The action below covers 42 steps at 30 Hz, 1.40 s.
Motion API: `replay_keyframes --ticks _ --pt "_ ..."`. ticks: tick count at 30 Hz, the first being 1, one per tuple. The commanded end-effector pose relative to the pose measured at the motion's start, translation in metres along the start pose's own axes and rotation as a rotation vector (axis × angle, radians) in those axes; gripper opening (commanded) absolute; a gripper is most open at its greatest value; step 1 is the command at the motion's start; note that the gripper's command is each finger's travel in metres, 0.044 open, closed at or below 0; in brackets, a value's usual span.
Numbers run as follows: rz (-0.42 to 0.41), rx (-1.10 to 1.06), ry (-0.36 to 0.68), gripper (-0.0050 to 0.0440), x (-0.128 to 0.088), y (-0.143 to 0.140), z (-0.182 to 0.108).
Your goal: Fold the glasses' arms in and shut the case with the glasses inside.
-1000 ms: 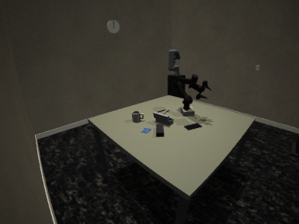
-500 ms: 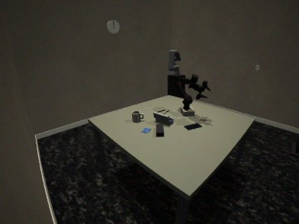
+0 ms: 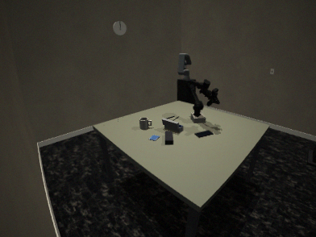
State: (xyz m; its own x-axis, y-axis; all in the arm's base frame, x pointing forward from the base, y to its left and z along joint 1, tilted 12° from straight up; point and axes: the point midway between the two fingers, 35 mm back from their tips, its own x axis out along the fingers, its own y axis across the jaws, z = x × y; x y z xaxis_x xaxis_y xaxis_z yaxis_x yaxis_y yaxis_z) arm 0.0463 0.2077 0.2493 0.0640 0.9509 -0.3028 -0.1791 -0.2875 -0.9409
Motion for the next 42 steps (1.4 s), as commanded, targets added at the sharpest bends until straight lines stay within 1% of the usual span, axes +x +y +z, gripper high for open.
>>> replay_keyframes --ticks 1,12,13,15,22,30,32,42 --pt "0.016 0.097 0.037 0.0 0.001 -0.001 -0.008" --pt "0.068 0.454 0.163 0.0 0.006 0.005 -0.037" --pt "0.071 0.486 0.175 0.0 0.006 0.005 -0.039" --pt "0.071 0.486 0.175 0.0 0.006 0.005 -0.039" --pt "0.083 0.713 0.262 0.0 0.007 0.01 -0.057" --pt "0.08 0.97 0.366 0.0 0.006 0.017 -0.078" --pt "0.08 0.97 0.366 0.0 0.006 0.017 -0.078" --pt "0.05 1.289 0.502 0.0 0.003 0.026 -0.102"
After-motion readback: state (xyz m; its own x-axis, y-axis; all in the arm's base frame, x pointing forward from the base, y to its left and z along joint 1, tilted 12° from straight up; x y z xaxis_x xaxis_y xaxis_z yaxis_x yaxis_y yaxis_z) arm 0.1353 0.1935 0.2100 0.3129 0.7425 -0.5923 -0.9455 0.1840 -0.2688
